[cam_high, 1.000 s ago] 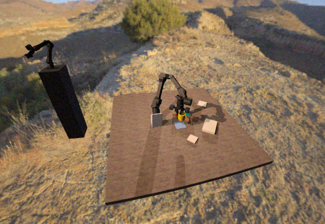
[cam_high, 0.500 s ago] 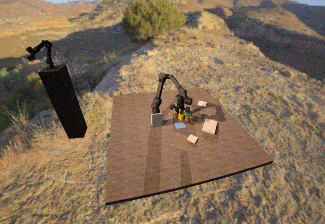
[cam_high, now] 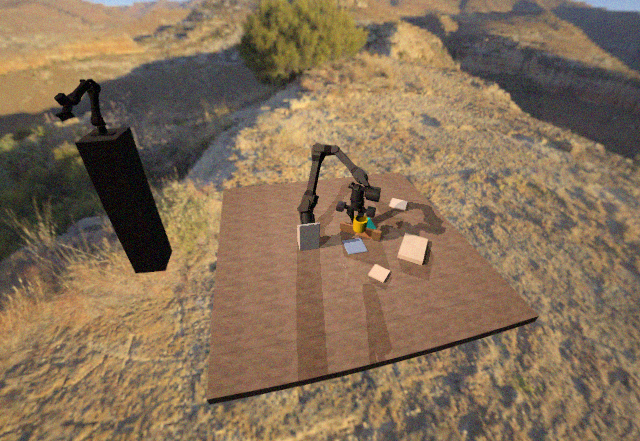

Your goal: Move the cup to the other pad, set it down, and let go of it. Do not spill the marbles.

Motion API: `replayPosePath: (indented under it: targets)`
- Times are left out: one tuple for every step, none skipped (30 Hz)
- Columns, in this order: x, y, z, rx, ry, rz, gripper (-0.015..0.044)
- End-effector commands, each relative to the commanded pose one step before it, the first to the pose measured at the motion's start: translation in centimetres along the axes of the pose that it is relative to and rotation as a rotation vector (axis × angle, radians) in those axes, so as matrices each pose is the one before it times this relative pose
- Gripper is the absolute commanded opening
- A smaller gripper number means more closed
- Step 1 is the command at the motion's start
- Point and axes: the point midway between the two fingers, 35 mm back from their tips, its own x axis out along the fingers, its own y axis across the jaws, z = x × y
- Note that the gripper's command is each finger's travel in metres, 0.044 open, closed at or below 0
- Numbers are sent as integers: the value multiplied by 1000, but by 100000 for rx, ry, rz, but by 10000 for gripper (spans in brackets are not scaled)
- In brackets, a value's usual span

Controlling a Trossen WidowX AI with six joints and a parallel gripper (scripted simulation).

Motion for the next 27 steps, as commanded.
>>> replayPosePath:
  targets:
    - [-69,-97,1151,164,-481,19,0]
    - [-5,-17,245,-9,-7,6,0]
    - [-5,-17,245,-8,-8,6,0]
    - [-5,-17,245,-8,-8,5,0]
    - [-5,-17,244,-7,-8,5,0]
    - [-5,-17,244,-7,-9,4,0]
    - [-5,-17,244,-7,-9,4,0]
    - [-5,-17,244,-7,-9,3,0]
    - [-5,-17,244,-6,-10,3,0]
    - [-5,-17,244,-6,-10,3,0]
    - [-5,-17,243,-6,-10,3,0]
    - [-6,-17,243,-6,-10,2,0]
    - [-6,-17,243,-6,-10,2,0]
    - [-6,-17,243,-6,-10,2,0]
    - [-6,-17,242,-6,-10,2,0]
    - [-6,-18,270,-6,-12,2,0]
    - [-7,-18,273,-6,-12,2,0]
    - [-7,-17,270,-6,-13,2,0]
    - [-7,-17,269,-6,-13,2,0]
    - [-7,-17,268,-6,-13,2,0]
    - [-7,-17,267,-6,-13,2,0]
    - [-7,-17,267,-6,-13,2,0]
    - [-7,-17,267,-6,-13,2,0]
    - [-7,-16,267,-6,-13,1,0]
    - [-7,-16,267,-6,-13,1,0]
    - [-7,-16,267,-6,-13,1,0]
    - [-7,-16,267,-6,-13,1,0]
